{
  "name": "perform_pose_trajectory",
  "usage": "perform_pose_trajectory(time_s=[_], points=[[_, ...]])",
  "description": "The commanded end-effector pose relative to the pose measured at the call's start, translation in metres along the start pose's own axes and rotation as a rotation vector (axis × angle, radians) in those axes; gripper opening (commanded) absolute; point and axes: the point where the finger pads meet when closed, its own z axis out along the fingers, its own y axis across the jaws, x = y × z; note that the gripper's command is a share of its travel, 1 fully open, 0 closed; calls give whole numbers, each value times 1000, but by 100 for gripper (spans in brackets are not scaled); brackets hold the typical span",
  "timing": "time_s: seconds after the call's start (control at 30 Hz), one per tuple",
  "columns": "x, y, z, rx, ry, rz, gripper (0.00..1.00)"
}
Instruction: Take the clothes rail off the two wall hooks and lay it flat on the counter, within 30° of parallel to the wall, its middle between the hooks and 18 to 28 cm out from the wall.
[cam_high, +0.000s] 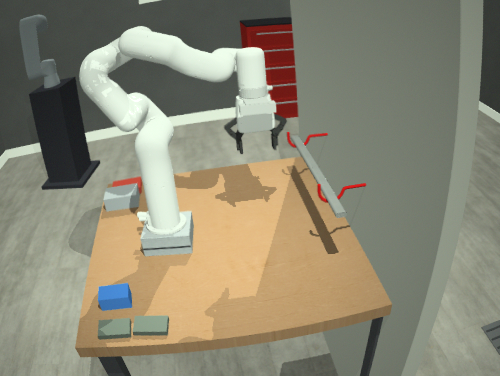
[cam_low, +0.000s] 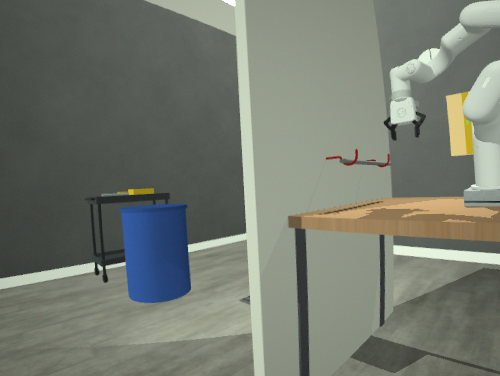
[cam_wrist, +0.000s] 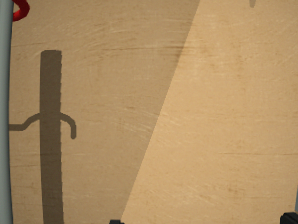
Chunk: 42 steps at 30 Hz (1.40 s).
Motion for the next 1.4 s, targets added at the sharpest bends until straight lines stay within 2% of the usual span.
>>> perform_pose_trajectory(time_s=[0.0, 1.37], points=[[0, -10, 0, 3, 1, 0, 100], [0, -67, 12, 4, 1, 0, 100]])
